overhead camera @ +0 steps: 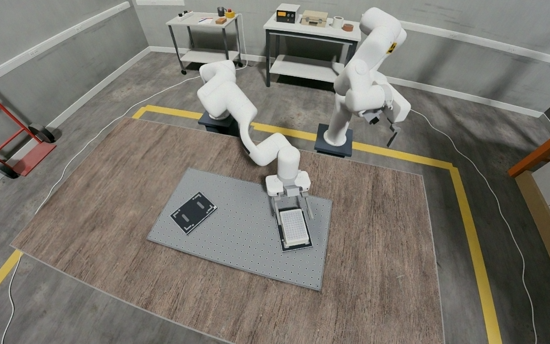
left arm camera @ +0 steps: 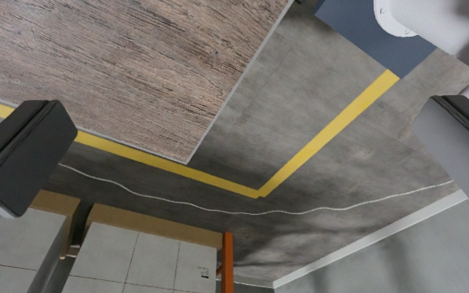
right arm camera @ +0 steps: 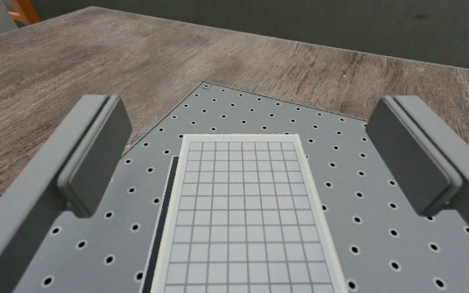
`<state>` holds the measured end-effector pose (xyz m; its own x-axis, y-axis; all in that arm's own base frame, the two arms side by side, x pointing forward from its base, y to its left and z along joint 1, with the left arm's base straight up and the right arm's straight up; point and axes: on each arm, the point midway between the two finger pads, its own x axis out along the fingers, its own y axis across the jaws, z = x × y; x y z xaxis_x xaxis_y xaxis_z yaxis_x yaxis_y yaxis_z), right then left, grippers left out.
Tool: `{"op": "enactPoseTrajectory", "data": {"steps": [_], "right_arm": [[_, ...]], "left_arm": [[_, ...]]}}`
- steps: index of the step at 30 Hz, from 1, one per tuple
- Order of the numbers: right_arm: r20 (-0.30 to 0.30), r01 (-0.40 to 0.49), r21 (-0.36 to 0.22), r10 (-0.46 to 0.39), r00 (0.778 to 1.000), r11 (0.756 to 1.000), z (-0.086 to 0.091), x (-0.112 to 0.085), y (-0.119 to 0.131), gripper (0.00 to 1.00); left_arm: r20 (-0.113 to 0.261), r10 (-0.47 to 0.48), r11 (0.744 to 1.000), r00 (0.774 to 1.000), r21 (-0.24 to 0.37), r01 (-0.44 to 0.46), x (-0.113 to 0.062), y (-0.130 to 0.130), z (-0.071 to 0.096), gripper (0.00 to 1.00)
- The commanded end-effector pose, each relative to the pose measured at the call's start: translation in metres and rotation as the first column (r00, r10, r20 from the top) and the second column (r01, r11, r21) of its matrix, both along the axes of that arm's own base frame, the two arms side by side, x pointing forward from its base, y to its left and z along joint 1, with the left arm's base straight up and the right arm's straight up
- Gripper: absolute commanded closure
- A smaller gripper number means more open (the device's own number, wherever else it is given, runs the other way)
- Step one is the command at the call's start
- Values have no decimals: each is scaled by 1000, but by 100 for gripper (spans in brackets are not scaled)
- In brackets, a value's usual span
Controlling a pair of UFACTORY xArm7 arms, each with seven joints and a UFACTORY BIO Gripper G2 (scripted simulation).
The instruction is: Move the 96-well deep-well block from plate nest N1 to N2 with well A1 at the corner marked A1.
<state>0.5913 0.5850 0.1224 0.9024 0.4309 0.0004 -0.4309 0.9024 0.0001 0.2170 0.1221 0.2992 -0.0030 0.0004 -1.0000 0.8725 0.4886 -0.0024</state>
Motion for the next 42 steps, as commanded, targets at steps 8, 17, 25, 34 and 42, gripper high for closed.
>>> {"op": "enactPoseTrajectory", "data": {"steps": [8,17,25,34,42], "right_arm": [[3,0,4,0,1000,1000,0,1,1,63],[3,0,4,0,1000,1000,-13,1,1,63],[3,0,4,0,1000,1000,-25,1,1,63],[3,0,4,0,1000,1000,-38,1,1,63],[3,0,4,0,1000,1000,-50,1,1,63]], "left_arm": [[3,0,1000,1000,0,0,1,0,1,0],[3,0,1000,1000,0,0,1,0,1,0],[3,0,1000,1000,0,0,1,0,1,0],[3,0,1000,1000,0,0,1,0,1,0],[3,0,1000,1000,0,0,1,0,1,0]]}}
